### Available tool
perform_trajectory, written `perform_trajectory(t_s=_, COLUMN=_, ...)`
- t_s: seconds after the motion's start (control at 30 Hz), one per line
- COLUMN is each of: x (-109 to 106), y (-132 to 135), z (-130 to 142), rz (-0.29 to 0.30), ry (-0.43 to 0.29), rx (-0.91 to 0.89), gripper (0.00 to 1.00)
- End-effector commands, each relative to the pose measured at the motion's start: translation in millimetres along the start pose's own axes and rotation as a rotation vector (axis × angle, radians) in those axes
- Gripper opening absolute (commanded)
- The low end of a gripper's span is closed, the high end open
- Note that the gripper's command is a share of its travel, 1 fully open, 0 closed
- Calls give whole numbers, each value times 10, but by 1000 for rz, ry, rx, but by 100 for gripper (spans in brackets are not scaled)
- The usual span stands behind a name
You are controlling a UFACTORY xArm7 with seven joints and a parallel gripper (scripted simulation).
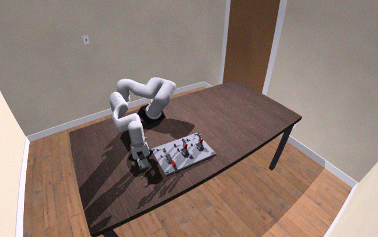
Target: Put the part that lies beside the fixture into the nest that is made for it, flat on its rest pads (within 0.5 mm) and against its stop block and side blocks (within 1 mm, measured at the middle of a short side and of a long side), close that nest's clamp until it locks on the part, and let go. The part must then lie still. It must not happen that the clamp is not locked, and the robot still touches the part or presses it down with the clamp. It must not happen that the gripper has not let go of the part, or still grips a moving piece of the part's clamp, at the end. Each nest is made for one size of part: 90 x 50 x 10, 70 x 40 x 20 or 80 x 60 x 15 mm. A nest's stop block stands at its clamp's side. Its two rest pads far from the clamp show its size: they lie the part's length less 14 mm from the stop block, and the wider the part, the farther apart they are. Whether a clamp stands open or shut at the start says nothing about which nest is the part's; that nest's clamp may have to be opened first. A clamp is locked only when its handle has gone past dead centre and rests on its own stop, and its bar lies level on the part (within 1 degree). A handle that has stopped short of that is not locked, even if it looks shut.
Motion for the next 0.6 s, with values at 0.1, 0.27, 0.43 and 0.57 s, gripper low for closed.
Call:
perform_trajectory(t_s=0.1, x=-12, y=5, z=-3, rz=3, ry=2, rx=0, gripper=0)
perform_trajectory(t_s=0.27, x=-13, y=5, z=-3, rz=3, ry=2, rx=0, gripper=0)
perform_trajectory(t_s=0.43, x=-20, y=5, z=-3, rz=3, ry=2, rx=0, gripper=0)
perform_trajectory(t_s=0.57, x=-54, y=5, z=-3, rz=3, ry=2, rx=0, gripper=0)
Point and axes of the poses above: the point where the finger pads meet when closed, its own x axis out along the fingers, its own y axis across the jaws, z = x × y, the point moved 10 cm from there along -x, back along the fingers, and after that the axes turned 5 degrees about -x, right-handed, at the moved point
